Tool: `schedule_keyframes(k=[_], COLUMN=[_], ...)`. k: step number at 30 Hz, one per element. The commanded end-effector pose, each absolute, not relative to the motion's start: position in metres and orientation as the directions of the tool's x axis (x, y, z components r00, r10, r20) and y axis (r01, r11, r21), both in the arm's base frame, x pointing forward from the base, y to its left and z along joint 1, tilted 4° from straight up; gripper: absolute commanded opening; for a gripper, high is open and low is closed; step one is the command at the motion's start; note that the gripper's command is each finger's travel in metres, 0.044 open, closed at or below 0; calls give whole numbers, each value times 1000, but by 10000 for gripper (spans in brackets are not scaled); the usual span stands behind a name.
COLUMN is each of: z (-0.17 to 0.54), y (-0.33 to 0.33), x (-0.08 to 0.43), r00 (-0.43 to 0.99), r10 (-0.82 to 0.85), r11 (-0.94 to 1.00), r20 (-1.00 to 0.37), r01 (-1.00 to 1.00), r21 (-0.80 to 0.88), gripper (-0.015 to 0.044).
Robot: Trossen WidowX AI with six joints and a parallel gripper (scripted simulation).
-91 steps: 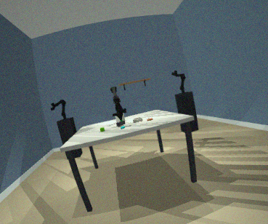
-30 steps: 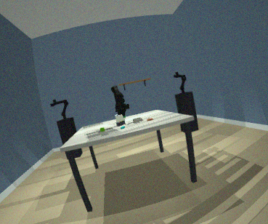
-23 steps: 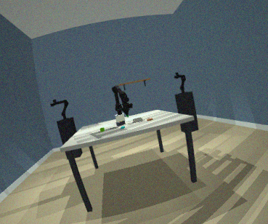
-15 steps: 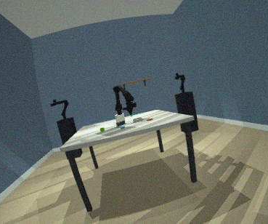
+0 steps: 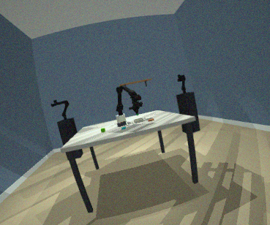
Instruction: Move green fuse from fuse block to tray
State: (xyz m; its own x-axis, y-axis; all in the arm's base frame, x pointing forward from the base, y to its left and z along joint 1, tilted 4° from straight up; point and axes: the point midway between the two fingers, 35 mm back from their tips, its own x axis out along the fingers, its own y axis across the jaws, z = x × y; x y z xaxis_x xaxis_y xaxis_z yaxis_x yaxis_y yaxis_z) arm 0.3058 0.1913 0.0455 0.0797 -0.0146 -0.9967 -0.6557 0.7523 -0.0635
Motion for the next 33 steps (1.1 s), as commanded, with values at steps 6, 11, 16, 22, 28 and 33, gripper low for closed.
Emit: schedule_keyframes(k=[6,11,16,22,28,33], z=[31,23,15,5,8,8], y=[191,191,191,190,191,191], x=[307,308,308,309,309,309], r00=[77,77,77,77,79,79], r10=[-23,-23,-23,-23,-17,-17], r11=[758,758,758,758,757,757], r20=[-997,-997,-997,-997,-997,-997], r01=[-649,-649,-649,-649,-650,-650], r21=[-67,-67,-67,-67,-64,-64], gripper=[0,0,0,0,26,157])
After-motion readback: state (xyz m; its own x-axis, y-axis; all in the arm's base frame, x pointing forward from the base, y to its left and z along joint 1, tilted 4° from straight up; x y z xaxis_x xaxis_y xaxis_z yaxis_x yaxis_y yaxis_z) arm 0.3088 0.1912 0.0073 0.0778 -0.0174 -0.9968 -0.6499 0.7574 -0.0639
